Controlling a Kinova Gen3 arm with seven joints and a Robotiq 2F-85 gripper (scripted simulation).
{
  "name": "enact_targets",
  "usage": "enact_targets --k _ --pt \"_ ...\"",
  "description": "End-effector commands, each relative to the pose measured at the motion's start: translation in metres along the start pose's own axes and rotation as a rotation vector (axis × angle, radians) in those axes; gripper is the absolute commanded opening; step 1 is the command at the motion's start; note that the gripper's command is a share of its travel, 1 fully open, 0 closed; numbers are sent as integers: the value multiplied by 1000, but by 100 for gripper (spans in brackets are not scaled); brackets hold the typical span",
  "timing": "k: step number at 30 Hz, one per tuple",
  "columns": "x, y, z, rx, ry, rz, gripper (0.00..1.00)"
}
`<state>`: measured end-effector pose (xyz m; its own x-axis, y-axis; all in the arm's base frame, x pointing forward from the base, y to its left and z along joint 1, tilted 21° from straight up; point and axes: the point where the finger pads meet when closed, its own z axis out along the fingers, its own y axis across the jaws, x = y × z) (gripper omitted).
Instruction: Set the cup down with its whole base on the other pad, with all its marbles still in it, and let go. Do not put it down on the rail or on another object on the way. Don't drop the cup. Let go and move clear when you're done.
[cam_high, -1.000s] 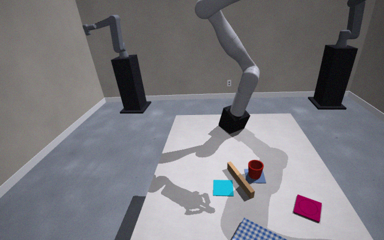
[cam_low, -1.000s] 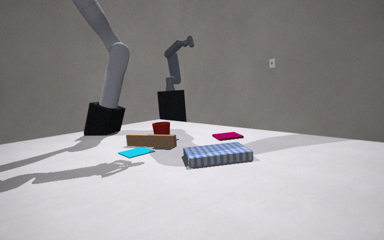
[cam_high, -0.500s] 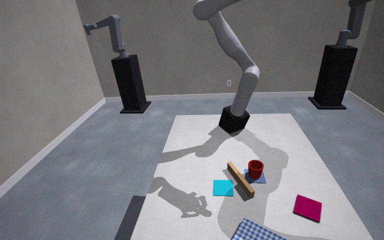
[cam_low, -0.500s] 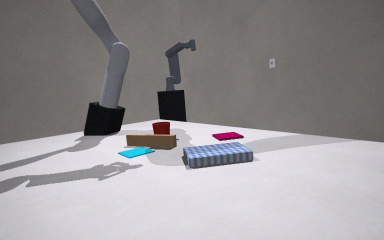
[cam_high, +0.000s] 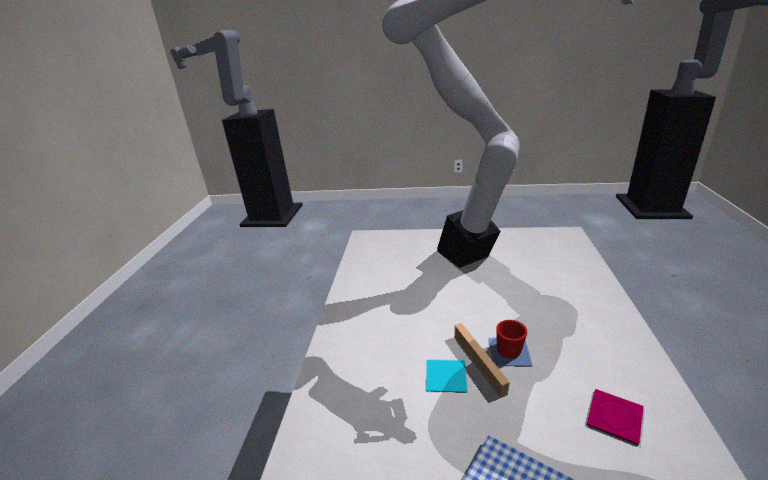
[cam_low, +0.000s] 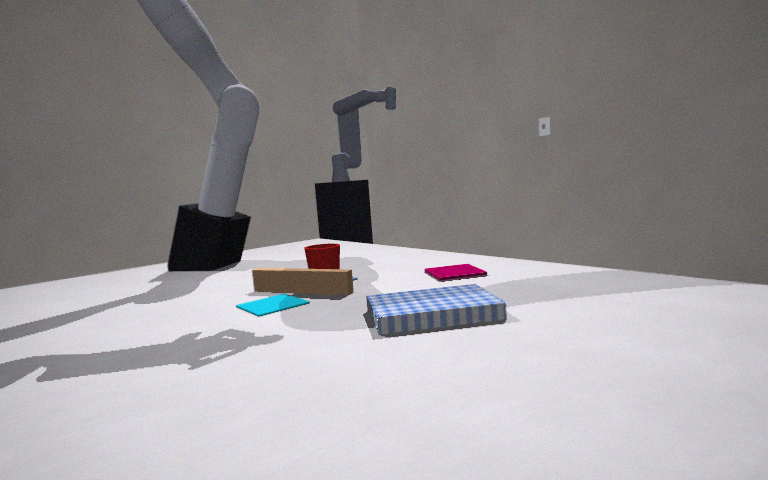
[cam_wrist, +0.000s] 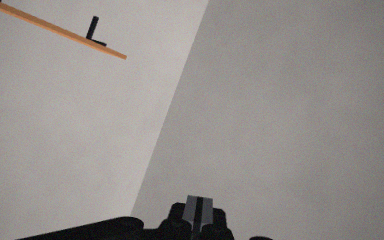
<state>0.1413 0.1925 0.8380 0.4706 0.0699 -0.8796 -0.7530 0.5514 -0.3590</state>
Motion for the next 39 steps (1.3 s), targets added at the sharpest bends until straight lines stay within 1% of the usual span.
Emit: enact_targets --k 1,2,3,8,9,14,15,23,24,29,30,35,36,39 --pt "3 -5 -3 9 6 20 0" --pt "3 -5 -3 9 6 20 0" --pt "14 -16 -5 25 24 63 0" --pt "14 -16 -5 25 23 64 0" --pt "25 -27 -8 41 42 107 0" --pt "25 -27 -8 42 42 108 0" --pt "37 -37 -10 58 60 153 0" --pt "37 -38 -10 59 59 153 0" --pt "49 -48 -13 76 78 198 0" --pt "49 -48 -13 76 78 198 0" --pt "62 -58 -15 93 96 245 0" --pt "62 -58 -15 93 96 245 0" --pt "75 -68 -17 111 114 291 0" --pt "75 -68 -17 111 114 291 0"
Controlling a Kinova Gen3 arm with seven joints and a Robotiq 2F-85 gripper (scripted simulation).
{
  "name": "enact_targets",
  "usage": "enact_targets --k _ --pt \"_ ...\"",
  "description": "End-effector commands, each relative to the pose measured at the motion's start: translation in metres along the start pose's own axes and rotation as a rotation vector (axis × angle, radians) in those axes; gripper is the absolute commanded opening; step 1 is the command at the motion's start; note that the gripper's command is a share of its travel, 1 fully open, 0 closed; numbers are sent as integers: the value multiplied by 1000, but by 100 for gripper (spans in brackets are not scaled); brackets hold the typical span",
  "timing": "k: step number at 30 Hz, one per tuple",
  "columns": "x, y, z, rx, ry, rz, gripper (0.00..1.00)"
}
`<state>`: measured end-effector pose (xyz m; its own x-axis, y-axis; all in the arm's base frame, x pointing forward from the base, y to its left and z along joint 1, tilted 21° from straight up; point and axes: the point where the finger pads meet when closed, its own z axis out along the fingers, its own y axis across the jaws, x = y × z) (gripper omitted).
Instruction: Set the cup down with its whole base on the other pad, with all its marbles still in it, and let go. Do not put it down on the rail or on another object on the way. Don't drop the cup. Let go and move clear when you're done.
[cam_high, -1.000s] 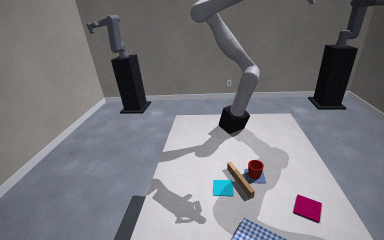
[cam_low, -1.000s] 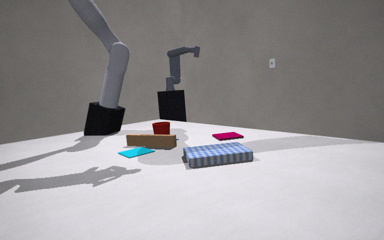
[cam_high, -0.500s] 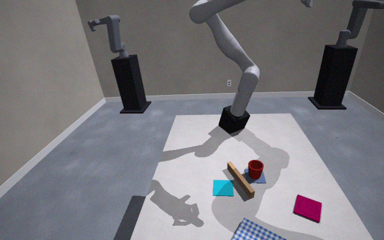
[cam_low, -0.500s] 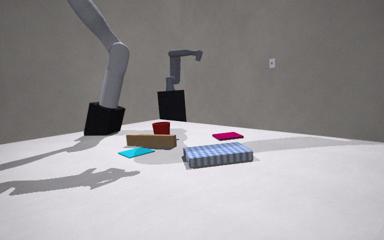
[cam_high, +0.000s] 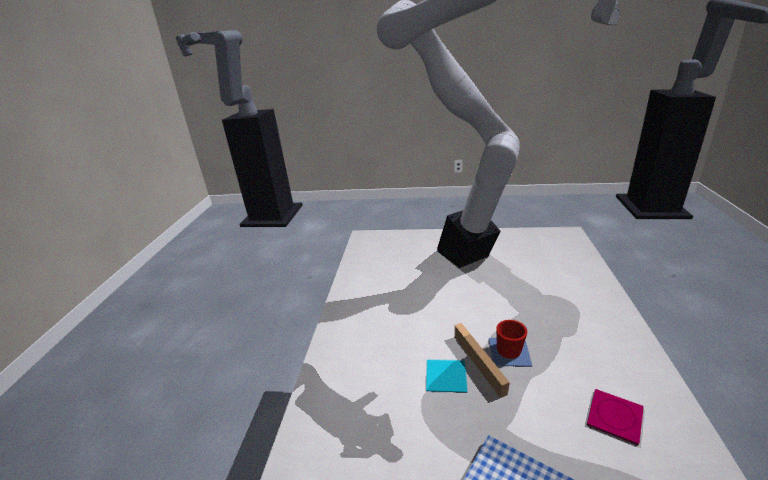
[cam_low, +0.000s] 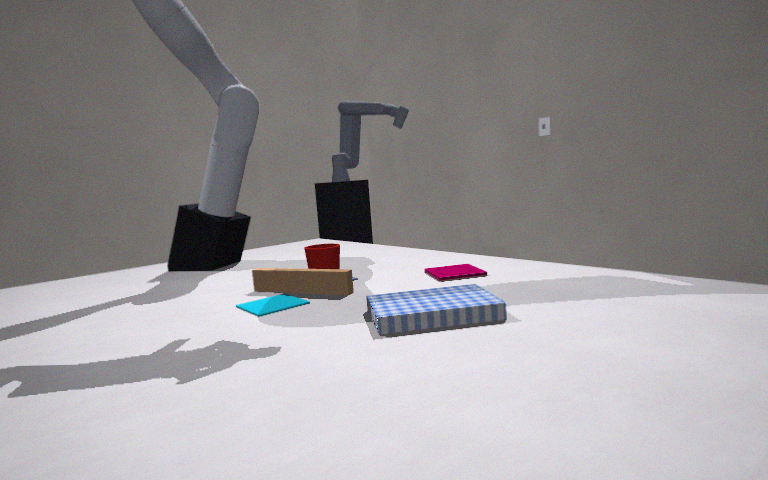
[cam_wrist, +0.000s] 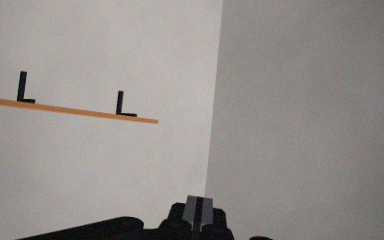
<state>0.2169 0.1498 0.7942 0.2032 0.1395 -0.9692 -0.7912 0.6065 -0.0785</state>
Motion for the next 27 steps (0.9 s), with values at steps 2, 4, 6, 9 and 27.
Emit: enact_targets --k 2,4,6,9,27 --pt "3 -5 -2 8 6 21 0" --pt "14 -18 -2 26 24 68 0" --pt "14 -18 -2 26 24 68 0" --pt "25 -31 -2 44 42 116 0" --pt "60 -67 -3 102 98 260 0"
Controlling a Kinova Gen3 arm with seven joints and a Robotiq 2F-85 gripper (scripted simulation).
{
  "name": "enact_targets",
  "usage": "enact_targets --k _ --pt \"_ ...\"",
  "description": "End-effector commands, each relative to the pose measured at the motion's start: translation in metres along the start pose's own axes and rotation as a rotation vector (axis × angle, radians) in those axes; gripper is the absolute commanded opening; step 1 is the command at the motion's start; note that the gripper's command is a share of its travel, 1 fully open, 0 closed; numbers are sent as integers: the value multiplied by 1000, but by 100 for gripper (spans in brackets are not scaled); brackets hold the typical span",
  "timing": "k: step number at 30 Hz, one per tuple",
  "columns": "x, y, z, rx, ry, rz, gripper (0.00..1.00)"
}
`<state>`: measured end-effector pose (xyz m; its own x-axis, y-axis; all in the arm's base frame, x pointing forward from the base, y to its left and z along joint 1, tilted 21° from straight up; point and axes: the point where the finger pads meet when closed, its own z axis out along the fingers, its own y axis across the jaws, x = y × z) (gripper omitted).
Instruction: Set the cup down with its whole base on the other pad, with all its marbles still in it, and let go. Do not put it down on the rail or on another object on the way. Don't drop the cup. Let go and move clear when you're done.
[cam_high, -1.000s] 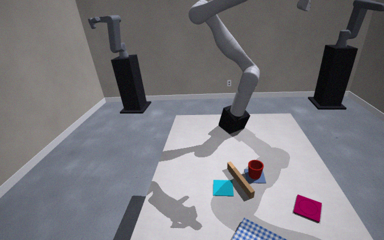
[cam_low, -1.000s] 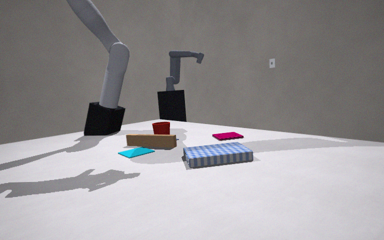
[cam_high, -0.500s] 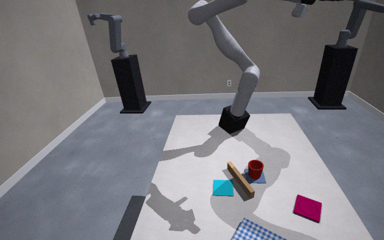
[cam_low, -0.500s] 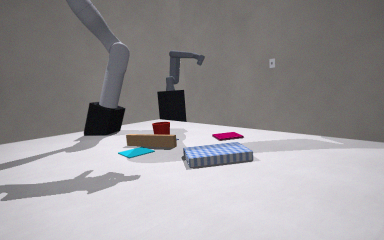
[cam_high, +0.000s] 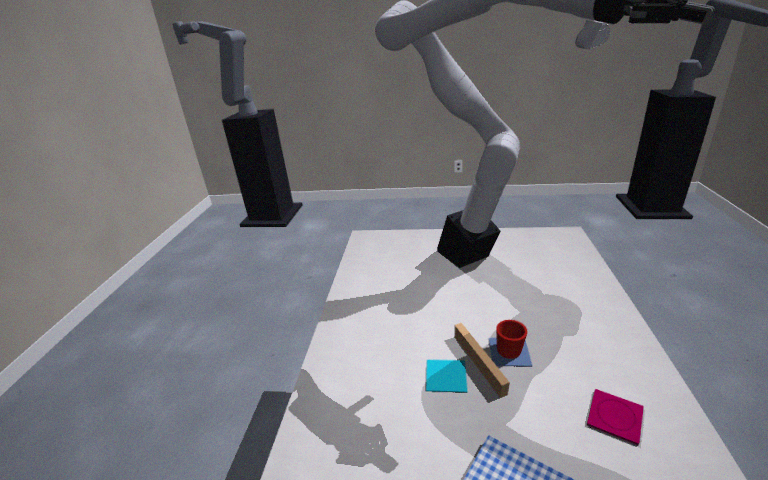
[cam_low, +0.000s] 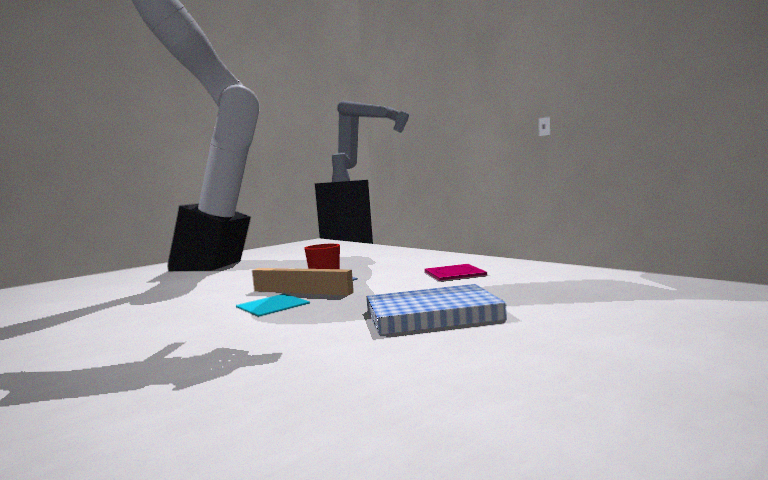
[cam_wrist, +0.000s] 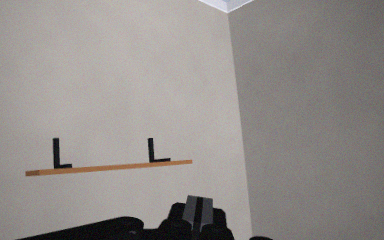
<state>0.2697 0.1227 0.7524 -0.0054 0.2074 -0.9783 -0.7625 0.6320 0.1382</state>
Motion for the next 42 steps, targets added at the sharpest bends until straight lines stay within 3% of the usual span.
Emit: enact_targets --k 1,8,9,14,15,20,21,27,28,34,35,42 --pt "10 -15 0 22 19 55 0" --pt "10 -15 0 22 19 55 0" --pt "20 -29 1 42 38 103 0" --pt "20 -29 1 42 38 103 0" --pt "31 -43 3 62 57 151 0" --pt "31 -43 3 62 57 151 0" --pt "42 -56 5 82 75 200 0" --pt "42 -56 5 82 75 200 0" --pt "53 -69 6 103 94 248 0" --pt "53 -69 6 103 94 248 0" --pt "65 -81 8 125 112 296 0" --pt "65 -81 8 125 112 296 0"
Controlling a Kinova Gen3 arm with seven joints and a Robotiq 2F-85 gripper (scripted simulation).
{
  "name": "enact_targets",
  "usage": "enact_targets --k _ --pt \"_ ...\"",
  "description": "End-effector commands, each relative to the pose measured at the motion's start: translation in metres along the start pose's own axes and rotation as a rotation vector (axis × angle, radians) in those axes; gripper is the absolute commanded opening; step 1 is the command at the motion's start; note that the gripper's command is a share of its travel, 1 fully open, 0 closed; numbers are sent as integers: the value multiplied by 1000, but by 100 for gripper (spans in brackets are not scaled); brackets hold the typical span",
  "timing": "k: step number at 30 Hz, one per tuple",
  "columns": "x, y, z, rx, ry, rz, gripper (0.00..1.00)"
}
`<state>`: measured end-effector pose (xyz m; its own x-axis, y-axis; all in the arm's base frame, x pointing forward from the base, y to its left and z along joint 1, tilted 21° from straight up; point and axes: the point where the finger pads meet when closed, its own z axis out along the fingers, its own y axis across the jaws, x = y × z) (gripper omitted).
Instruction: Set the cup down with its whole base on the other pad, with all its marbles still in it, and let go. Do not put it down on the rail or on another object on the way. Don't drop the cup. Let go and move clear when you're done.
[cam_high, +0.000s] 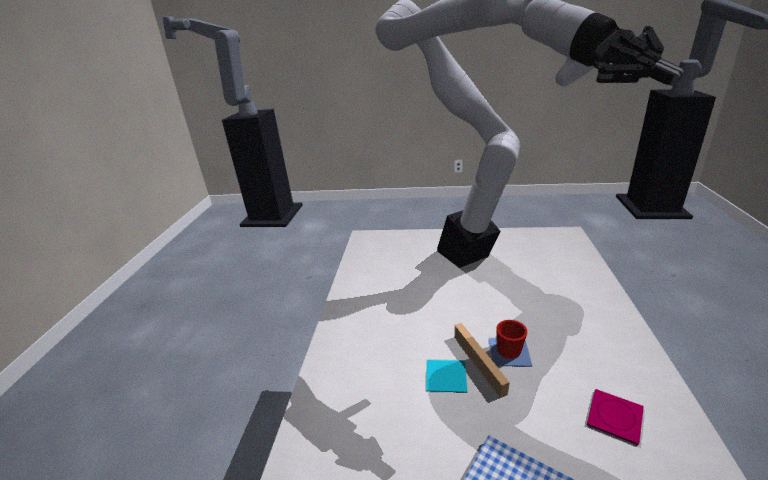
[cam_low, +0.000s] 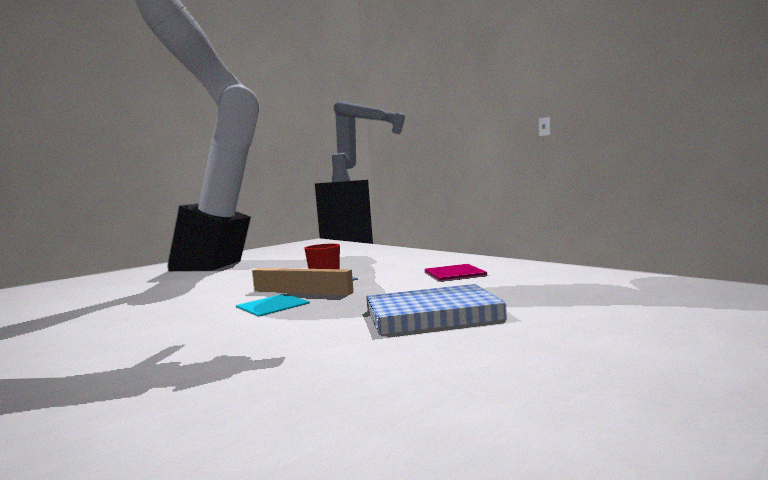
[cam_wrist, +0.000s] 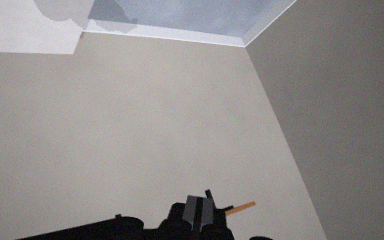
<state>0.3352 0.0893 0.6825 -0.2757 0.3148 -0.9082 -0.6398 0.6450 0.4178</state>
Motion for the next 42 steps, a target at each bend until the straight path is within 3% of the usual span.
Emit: enact_targets --k 1,7,8,17,18,24,25,34,35,41,42 --pt "12 -16 6 27 28 60 0" --pt "12 -16 6 27 28 60 0" --pt "21 -31 10 49 47 107 0" --pt "21 -31 10 49 47 107 0" --pt "30 -45 14 72 65 154 0" --pt "30 -45 14 72 65 154 0" --pt "39 -58 18 95 83 200 0" --pt "39 -58 18 95 83 200 0" --pt "49 -72 21 119 101 245 0" --pt "49 -72 21 119 101 245 0" --pt "60 -85 25 142 119 290 0"
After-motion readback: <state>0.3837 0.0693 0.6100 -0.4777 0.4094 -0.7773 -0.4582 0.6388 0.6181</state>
